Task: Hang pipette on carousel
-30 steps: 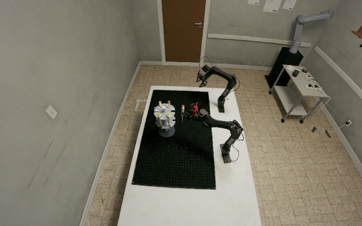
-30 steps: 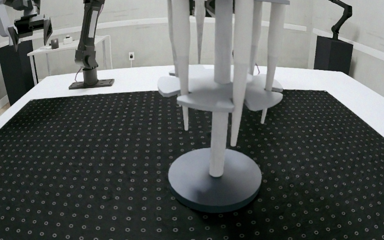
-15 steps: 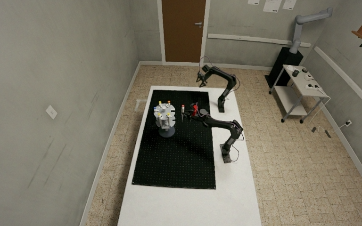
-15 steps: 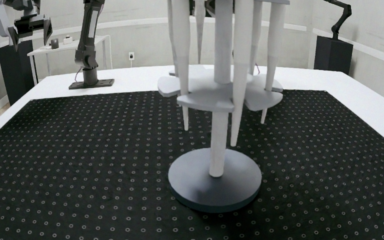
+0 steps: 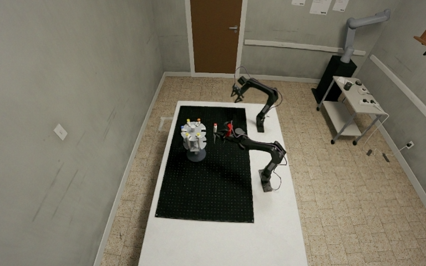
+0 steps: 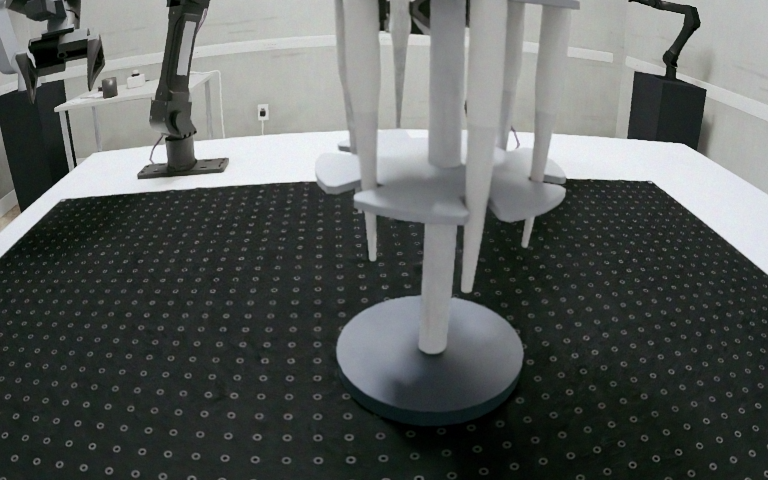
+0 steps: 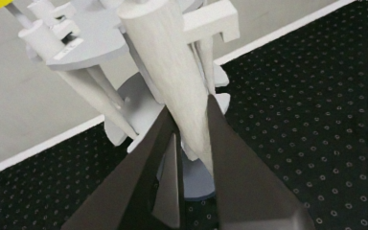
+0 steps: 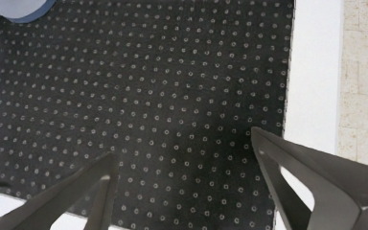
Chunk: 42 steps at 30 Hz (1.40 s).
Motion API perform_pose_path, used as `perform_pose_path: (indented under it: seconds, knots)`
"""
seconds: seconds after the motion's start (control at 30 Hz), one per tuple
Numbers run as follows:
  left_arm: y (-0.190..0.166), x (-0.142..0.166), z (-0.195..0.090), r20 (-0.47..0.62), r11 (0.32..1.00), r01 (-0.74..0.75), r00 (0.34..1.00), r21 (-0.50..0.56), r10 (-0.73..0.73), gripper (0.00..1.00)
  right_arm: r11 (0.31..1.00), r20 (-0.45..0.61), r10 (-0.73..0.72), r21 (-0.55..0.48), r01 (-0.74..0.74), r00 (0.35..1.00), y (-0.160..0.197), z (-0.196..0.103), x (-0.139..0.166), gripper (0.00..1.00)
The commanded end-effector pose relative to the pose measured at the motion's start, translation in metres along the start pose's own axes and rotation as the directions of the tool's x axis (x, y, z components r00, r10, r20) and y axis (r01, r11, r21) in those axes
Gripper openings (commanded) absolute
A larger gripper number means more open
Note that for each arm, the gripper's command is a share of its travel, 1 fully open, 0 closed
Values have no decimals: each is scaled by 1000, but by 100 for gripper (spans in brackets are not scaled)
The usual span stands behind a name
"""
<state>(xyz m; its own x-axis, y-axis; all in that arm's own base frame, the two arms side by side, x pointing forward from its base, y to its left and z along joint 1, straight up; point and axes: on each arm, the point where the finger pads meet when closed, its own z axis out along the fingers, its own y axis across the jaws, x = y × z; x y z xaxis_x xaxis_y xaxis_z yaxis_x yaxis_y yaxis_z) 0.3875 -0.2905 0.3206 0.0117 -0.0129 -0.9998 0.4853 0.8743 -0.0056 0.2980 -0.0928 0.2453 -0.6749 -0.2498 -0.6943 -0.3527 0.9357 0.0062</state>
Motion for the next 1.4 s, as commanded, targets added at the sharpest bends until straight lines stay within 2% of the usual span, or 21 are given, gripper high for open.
perform_pose_path:
  seconds: [0.0, 0.6, 0.8, 0.83, 1.37]
  knots:
    - [1, -19, -7, 61, 1000, 17, 998, 1, -17, 12, 1000, 24, -12, 9, 12, 1000, -4, -4, -7, 100]
    - [1, -19, -7, 61, 1000, 17, 998, 1, -17, 12, 1000, 24, -12, 9, 12, 1000, -4, -4, -7, 100]
    - [0, -8, -7, 48, 1000, 14, 999, 1, -14, 12, 1000, 24, -12, 9, 12, 1000, -4, -4, -7, 100]
    - [-1, -25, -4, 85, 1000, 23, 996, 2, -23, 12, 1000, 24, -12, 9, 12, 1000, -4, -4, -7, 100]
    - [-1, -20, -4, 78, 1000, 21, 997, 2, -21, 12, 1000, 24, -12, 9, 12, 1000, -4, -4, -7, 100]
